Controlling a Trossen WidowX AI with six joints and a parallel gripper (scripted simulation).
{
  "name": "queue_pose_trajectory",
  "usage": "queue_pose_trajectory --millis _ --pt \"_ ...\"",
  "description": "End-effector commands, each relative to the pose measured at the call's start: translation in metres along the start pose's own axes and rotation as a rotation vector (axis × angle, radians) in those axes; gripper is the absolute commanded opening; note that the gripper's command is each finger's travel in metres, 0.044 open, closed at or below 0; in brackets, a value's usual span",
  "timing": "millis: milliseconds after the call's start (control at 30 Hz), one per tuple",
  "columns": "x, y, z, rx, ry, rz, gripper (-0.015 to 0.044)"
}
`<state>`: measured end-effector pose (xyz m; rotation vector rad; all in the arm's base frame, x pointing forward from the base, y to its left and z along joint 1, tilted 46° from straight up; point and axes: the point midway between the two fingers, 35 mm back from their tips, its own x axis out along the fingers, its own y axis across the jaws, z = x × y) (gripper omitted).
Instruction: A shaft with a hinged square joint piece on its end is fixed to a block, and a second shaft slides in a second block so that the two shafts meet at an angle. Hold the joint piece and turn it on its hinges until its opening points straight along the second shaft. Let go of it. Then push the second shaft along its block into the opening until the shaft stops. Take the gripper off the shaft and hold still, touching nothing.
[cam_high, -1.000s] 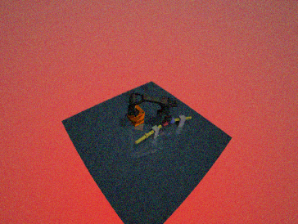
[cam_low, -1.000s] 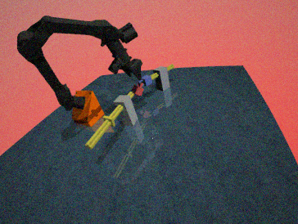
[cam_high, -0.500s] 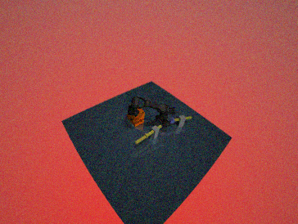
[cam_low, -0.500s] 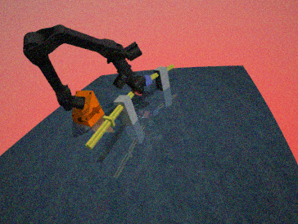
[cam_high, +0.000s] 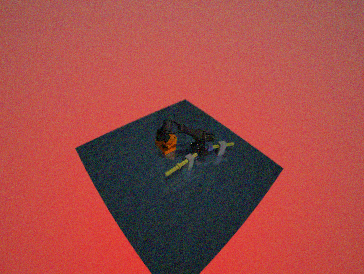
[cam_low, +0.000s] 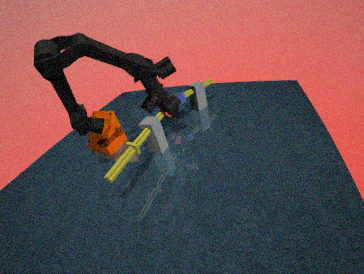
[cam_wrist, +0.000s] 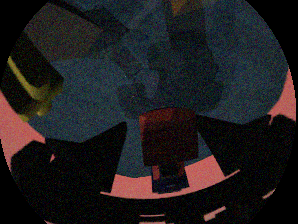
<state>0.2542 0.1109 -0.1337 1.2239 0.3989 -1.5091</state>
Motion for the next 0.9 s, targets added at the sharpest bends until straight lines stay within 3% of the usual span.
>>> queue_pose_trajectory --millis 0,167,500,867 --pt "0.0060 -0.0001 0.0017 -0.007 -0.005 0.004 0.0440" --pt "0.0114 -0.0001 0.0021 -0.007 -0.006 0.004 0.0440" --pt "0.0114 -0.0001 0.0021 -0.007 -0.006 0.004 0.0182" --pt "0.0114 -0.0001 0.0021 -0.007 -0.006 0.004 0.0182"
